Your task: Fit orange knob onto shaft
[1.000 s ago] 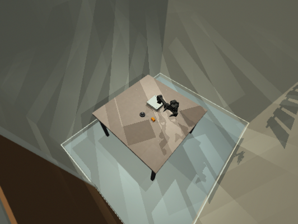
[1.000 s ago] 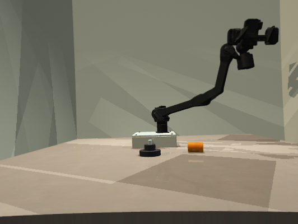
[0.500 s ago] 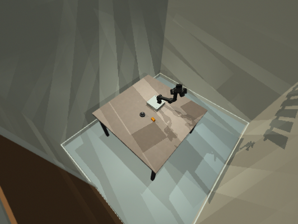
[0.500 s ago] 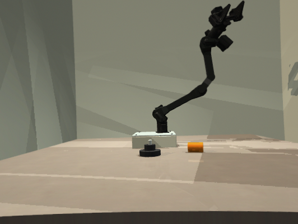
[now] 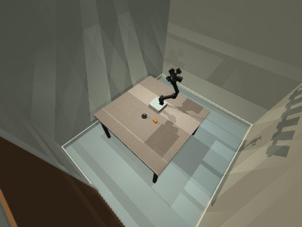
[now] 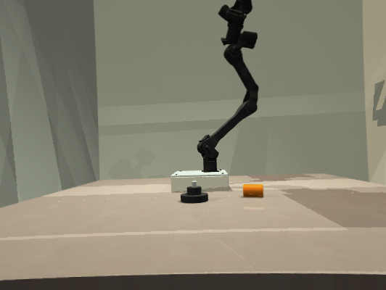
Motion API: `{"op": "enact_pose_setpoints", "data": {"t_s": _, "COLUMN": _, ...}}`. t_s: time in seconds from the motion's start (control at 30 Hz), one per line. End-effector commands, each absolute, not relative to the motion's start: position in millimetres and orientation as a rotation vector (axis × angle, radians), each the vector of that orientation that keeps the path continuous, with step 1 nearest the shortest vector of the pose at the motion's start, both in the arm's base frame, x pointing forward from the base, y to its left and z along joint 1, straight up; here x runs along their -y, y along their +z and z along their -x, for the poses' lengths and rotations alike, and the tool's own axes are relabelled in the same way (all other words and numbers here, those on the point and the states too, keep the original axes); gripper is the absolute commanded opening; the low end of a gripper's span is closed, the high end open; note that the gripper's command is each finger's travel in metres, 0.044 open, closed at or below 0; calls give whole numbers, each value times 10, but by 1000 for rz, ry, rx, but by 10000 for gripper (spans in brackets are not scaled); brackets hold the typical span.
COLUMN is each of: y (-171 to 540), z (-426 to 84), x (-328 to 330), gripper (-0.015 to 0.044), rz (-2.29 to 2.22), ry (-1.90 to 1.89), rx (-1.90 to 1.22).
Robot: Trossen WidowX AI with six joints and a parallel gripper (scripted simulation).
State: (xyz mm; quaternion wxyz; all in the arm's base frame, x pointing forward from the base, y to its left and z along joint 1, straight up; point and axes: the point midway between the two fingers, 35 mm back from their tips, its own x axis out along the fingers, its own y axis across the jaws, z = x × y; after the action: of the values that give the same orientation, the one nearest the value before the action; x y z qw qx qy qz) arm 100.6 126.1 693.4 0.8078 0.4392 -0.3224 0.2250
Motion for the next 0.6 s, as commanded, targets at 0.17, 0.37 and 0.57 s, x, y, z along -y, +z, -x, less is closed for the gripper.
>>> {"op": "enact_pose_setpoints", "data": {"t_s": 0.17, "y": 6964, "z": -1021, "x": 255, "gripper": 440, "rz": -1418, "ry": 516, "rx": 769}}
{"op": "enact_pose_setpoints", "data": {"t_s": 0.37, "y": 6640, "z": -1478, "x": 1085, "gripper": 440, "rz": -1738, "ry": 454, "rx": 735}}
{"op": "enact_pose_setpoints", "data": {"t_s": 0.57, "y": 6076, "z": -2165, "x": 1597, "gripper": 440, "rz": -2022, "ry": 315, "rx": 629}}
